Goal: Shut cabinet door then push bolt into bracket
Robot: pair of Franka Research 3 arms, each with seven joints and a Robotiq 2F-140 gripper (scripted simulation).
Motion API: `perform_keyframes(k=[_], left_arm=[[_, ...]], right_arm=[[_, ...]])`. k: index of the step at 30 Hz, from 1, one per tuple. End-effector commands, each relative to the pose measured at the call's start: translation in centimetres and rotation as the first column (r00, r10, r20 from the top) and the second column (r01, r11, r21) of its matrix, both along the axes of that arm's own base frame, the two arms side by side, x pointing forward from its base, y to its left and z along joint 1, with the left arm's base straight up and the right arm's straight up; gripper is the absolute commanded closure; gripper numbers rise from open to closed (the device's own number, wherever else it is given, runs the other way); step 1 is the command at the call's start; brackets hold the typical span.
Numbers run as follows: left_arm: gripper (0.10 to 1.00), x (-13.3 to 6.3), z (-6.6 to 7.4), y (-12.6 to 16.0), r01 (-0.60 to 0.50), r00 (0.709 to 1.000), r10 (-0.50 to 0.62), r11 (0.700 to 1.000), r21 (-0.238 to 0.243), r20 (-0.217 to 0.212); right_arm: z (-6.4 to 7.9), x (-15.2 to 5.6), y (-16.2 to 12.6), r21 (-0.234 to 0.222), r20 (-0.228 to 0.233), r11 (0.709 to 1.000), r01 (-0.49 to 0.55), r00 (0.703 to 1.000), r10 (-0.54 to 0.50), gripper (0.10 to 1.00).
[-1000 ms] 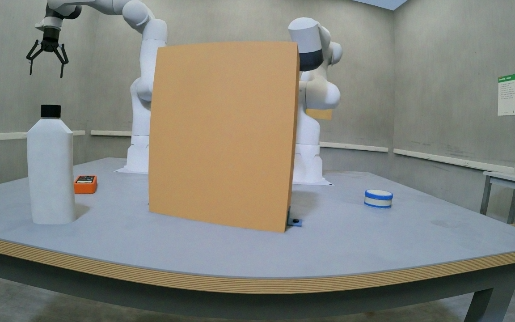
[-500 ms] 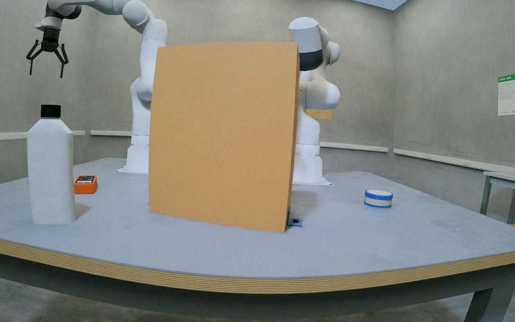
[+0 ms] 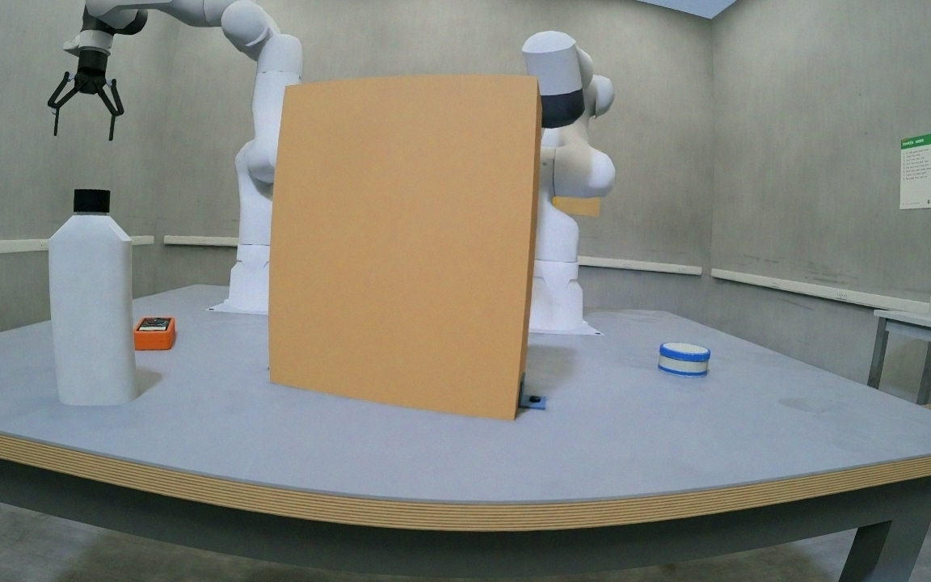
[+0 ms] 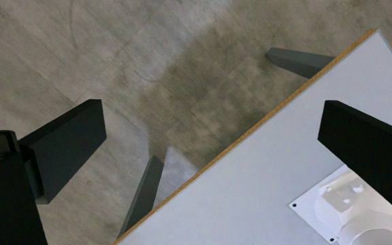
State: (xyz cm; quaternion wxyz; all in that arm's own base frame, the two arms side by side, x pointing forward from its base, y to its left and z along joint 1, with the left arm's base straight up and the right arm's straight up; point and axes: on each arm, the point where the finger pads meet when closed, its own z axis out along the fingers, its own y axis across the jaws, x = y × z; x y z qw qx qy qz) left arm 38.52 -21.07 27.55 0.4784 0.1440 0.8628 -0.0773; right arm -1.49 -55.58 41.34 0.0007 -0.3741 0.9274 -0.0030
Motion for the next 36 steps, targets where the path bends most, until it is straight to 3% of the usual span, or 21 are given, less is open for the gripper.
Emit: perform_keyframes(k=[1, 13, 36], left_arm=[[0.999, 0.83, 2.16, -0.30, 0.000, 0.999, 0.001, 1.000, -0.016, 0.032], [0.999, 0.83, 2.95, -0.30, 0.000, 0.999, 0.001, 1.000, -0.016, 0.032], [0.999, 0.83, 2.96, -0.30, 0.000, 0.999, 0.001, 1.000, -0.016, 0.032]], right_arm=[[0.01, 0.00, 0.00, 0.000, 0.000, 1.000, 0.000, 1.000, 0.000, 0.098], [0.01, 0.00, 0.00, 0.000, 0.000, 1.000, 0.000, 1.000, 0.000, 0.098], [0.01, 0.00, 0.00, 0.000, 0.000, 1.000, 0.000, 1.000, 0.000, 0.098]])
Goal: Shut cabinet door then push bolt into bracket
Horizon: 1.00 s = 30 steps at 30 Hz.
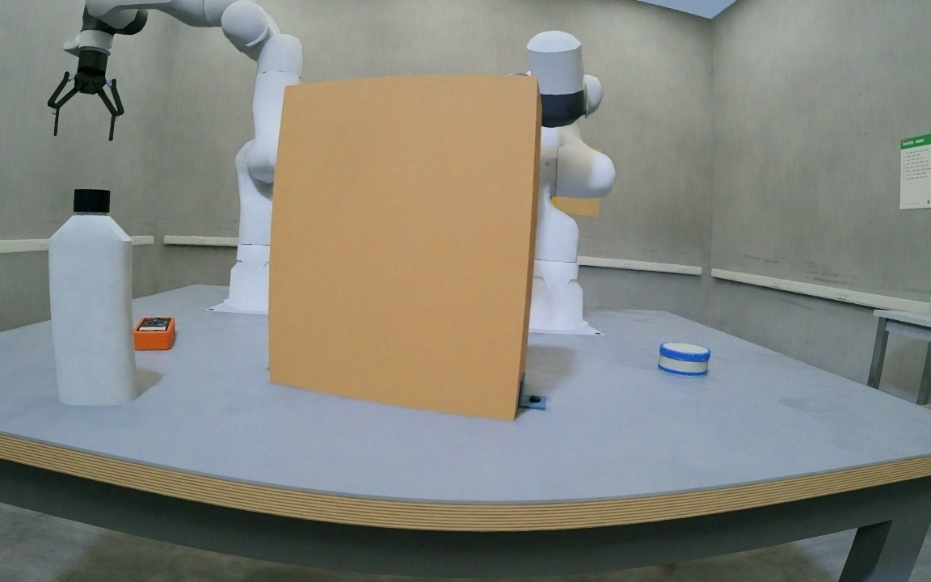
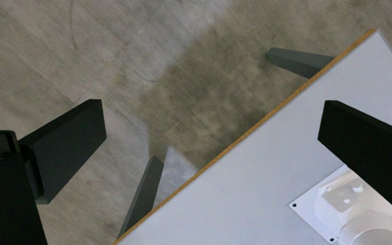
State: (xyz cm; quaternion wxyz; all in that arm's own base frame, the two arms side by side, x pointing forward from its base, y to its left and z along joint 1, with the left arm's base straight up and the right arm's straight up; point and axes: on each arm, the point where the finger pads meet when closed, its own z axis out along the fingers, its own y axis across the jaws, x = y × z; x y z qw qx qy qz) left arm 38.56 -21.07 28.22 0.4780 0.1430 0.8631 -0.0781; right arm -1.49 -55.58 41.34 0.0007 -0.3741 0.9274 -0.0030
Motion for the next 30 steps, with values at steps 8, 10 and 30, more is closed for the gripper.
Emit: perform_keyframes(k=[8, 10, 30], left_arm=[[0.999, 0.79, 2.29, -0.30, 0.001, 0.999, 0.000, 1.000, -0.013, 0.033], [0.999, 0.79, 2.29, -0.30, 0.001, 0.999, 0.000, 1.000, -0.013, 0.033], [0.999, 0.79, 3.09, -0.30, 0.001, 0.999, 0.000, 1.000, -0.013, 0.033]], right_arm=[[0.01, 0.00, 0.00, 0.000, 0.000, 1.000, 0.000, 1.000, 0.000, 0.098], [0.01, 0.00, 0.00, 0.000, 0.000, 1.000, 0.000, 1.000, 0.000, 0.098], [0.01, 0.00, 0.00, 0.000, 0.000, 1.000, 0.000, 1.000, 0.000, 0.098]])
